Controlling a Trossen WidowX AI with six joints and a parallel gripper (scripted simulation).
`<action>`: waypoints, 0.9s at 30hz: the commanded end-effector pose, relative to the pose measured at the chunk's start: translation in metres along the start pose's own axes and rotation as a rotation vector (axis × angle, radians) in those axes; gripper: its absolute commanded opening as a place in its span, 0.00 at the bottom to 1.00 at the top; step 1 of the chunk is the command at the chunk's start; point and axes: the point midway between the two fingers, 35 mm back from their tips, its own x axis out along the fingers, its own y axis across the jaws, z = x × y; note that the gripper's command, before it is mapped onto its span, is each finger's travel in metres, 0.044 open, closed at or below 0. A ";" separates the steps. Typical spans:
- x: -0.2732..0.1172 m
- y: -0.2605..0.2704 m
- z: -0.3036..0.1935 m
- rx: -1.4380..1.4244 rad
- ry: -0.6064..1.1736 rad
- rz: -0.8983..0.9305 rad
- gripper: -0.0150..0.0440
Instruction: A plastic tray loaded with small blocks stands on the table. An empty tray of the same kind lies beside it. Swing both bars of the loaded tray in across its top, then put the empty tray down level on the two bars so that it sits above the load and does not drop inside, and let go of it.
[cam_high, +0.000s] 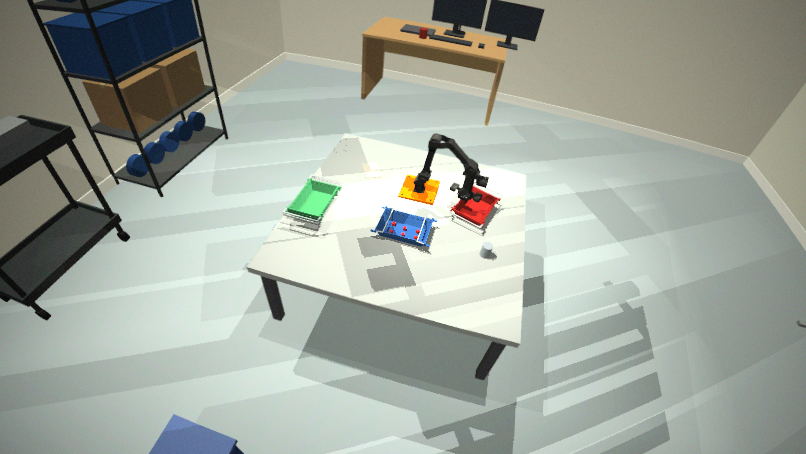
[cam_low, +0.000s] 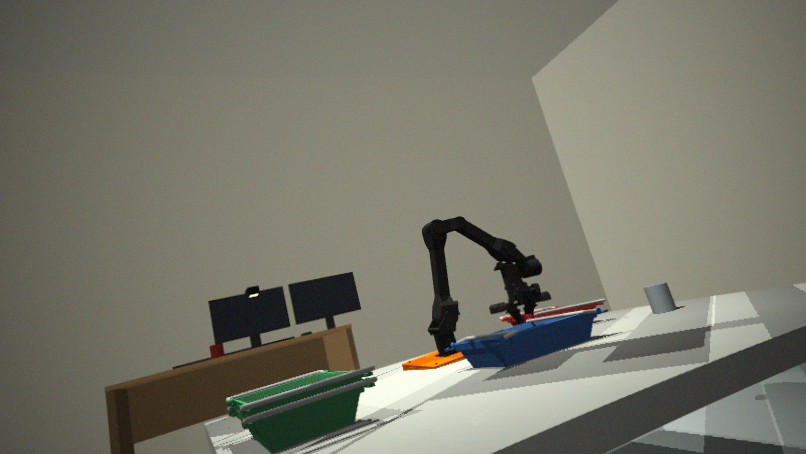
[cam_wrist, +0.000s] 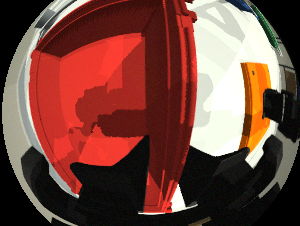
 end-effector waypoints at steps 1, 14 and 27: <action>-0.018 0.001 0.000 0.001 0.001 0.003 0.25; -0.071 -0.002 0.000 0.000 0.001 0.003 0.25; -0.071 -0.002 0.000 0.000 0.001 0.003 0.25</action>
